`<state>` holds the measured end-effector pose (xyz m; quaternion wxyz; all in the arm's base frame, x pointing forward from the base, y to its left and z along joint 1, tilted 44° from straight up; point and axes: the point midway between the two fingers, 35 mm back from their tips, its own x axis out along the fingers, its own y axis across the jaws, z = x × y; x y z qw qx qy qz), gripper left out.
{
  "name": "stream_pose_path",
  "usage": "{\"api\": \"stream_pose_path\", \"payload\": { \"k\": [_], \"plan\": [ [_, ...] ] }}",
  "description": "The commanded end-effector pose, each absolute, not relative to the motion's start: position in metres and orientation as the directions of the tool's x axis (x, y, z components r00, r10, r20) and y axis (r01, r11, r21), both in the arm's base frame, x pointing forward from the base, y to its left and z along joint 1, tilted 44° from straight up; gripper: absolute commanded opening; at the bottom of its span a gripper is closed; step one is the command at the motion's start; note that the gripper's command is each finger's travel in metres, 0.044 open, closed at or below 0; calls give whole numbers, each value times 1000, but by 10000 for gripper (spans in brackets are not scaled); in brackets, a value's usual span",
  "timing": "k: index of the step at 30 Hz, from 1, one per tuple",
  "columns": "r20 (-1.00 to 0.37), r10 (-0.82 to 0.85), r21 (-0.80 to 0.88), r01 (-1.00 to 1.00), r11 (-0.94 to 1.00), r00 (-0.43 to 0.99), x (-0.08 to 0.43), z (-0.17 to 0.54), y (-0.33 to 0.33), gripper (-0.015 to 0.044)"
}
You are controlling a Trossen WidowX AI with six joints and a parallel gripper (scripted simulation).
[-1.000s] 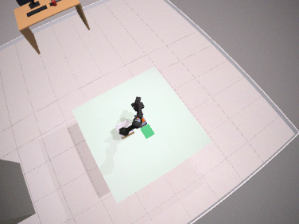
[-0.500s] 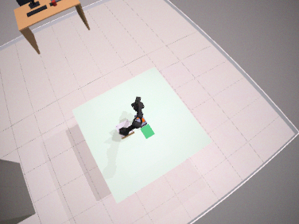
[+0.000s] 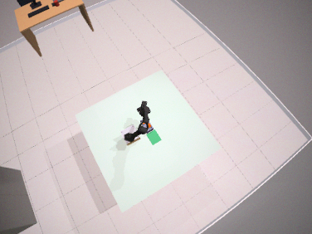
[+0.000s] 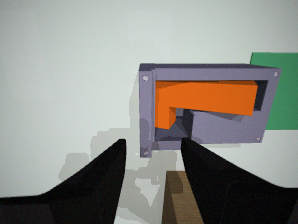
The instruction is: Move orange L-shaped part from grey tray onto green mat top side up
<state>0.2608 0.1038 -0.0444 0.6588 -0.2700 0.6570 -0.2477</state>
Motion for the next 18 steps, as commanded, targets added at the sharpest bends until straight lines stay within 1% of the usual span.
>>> {"api": "stream_pose_path", "payload": {
  "k": [1, 13, 18],
  "plan": [
    [-732, -681, -681, -29, 731, 14, 261, -45, 104, 180],
    [-732, -681, -681, -28, 732, 14, 261, -47, 102, 180],
    [-733, -680, -680, -24, 733, 15, 263, -86, 66, 180]
  ]
}}
